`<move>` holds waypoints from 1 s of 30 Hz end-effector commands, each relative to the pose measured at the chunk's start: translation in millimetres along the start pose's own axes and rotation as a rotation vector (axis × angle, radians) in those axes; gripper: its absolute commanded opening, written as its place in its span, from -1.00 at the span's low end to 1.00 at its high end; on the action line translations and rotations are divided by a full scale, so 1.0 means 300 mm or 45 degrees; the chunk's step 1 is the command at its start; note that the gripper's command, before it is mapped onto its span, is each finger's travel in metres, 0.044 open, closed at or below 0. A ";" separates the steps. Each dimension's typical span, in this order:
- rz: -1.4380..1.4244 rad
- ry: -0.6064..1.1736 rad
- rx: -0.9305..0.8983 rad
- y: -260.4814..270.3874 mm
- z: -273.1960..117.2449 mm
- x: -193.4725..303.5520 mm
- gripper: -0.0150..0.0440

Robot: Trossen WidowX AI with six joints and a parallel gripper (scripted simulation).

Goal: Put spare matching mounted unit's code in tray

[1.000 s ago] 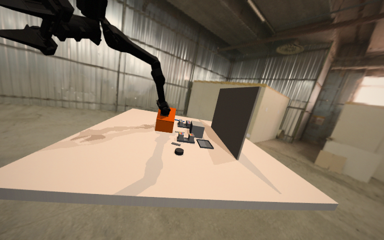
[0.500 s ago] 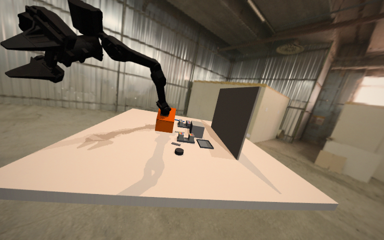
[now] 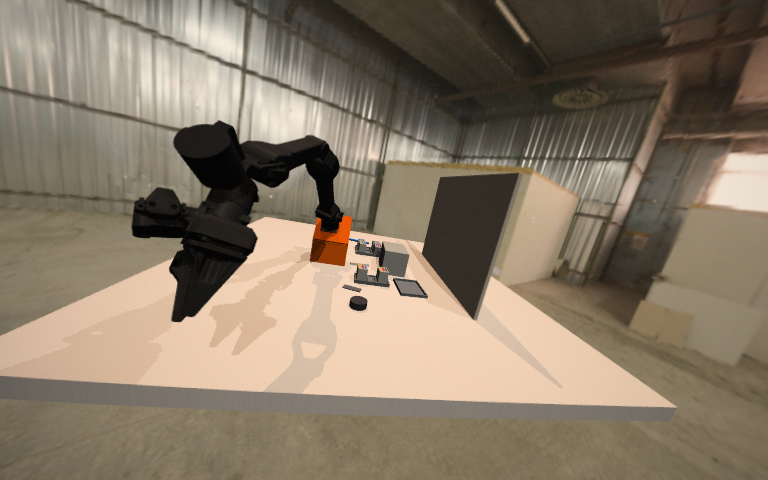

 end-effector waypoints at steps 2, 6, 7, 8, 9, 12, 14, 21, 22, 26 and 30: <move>-0.027 0.159 0.029 0.042 0.071 0.193 1.00; -0.100 0.287 0.038 0.084 0.104 0.351 1.00; -0.122 0.317 0.039 0.094 0.109 0.389 1.00; -0.140 0.341 0.040 0.102 0.112 0.418 1.00; -0.150 0.365 0.044 0.108 0.115 0.449 1.00; -0.201 0.478 0.065 0.136 0.124 0.596 1.00; -0.249 0.564 0.079 0.158 0.119 0.710 1.00; -0.455 0.832 0.113 0.218 0.044 1.066 1.00; -0.491 0.869 0.116 0.225 0.026 1.115 1.00; -0.652 1.011 0.122 0.248 -0.065 1.306 1.00; -0.840 1.142 0.117 0.260 -0.181 1.482 1.00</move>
Point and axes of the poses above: the point midway between the two fingers, 35 mm back from their tips, its own z axis out along the fingers, its own y axis across the jaws, x = y × z, the point moved 2 cm from there along -z, back along the fingers, and after that the axes turned 9 degrees about -z, right-handed, at the moved point
